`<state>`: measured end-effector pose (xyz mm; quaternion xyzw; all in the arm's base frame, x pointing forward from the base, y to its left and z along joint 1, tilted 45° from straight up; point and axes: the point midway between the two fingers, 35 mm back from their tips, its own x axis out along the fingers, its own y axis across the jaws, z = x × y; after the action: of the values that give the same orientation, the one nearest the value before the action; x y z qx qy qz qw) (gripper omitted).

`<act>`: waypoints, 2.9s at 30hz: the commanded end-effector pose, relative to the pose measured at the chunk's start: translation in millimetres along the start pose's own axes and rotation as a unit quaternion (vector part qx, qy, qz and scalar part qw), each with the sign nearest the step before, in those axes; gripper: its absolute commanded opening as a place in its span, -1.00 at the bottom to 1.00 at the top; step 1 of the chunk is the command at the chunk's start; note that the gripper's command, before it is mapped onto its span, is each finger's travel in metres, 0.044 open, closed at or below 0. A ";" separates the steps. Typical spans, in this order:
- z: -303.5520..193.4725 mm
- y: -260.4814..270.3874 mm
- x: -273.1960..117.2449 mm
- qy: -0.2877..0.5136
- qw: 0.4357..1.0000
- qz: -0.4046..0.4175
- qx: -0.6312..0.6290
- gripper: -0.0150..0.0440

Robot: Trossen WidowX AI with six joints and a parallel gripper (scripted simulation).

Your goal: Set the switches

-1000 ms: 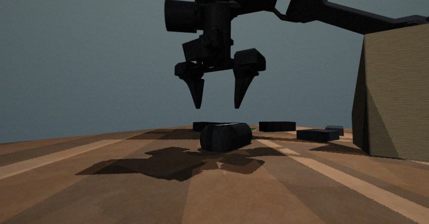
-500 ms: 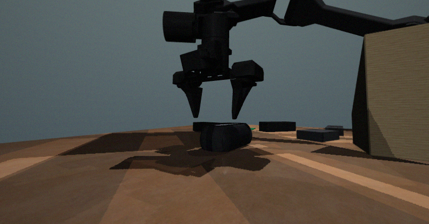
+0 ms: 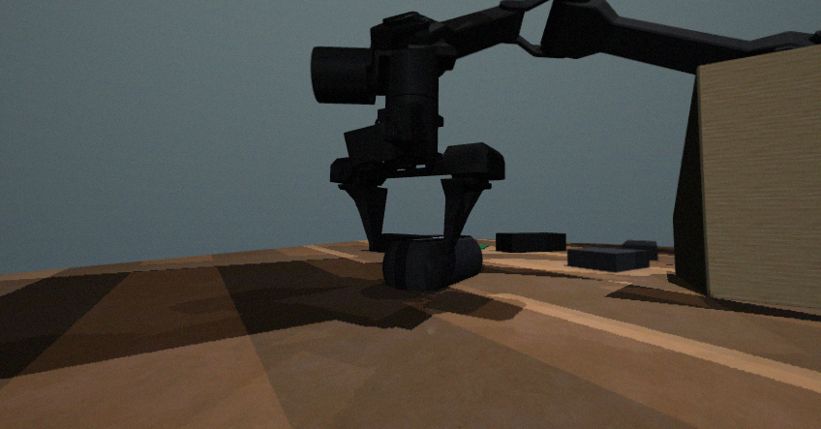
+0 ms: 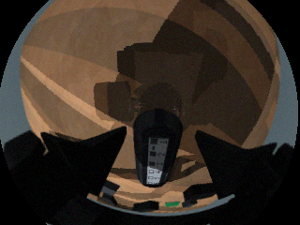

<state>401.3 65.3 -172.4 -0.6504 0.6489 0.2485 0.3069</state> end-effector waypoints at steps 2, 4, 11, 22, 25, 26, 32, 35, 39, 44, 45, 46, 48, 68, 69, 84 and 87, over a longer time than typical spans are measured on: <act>-1.1 4.0 12.4 0.005 1.000 0.004 -0.004 1.00; -1.2 4.2 15.3 0.005 1.000 0.004 -0.004 1.00; -1.3 4.3 16.4 0.006 1.000 0.004 -0.004 0.75; -1.3 4.3 16.4 0.006 1.000 0.004 -0.004 0.62; -1.3 4.3 16.2 0.006 1.000 0.004 -0.004 0.62; -1.4 4.3 15.8 0.005 1.000 0.004 -0.004 0.62; -2.4 4.2 11.5 0.005 1.000 0.004 -0.004 0.65; -3.0 4.1 9.3 0.005 1.000 0.004 -0.004 0.65; -3.8 4.1 6.3 0.005 1.000 0.004 -0.005 0.65; -5.0 4.1 2.3 0.005 1.000 0.004 -0.005 0.65; -5.2 4.0 1.6 0.005 1.000 0.004 -0.005 0.65; -5.5 4.0 0.8 0.005 1.000 0.004 -0.005 0.65; -6.0 4.0 -0.8 0.005 1.000 0.004 -0.005 0.65; -12.1 3.8 -15.8 0.005 1.000 0.005 -0.005 0.65; -12.4 3.8 -16.6 0.005 1.000 0.005 -0.005 0.65; -18.2 3.7 -27.2 0.005 1.000 0.005 -0.005 0.65; -19.5 3.6 -29.3 0.005 1.000 0.005 -0.005 0.65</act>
<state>394.3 70.8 -143.5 -0.6499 0.6526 0.2519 0.2971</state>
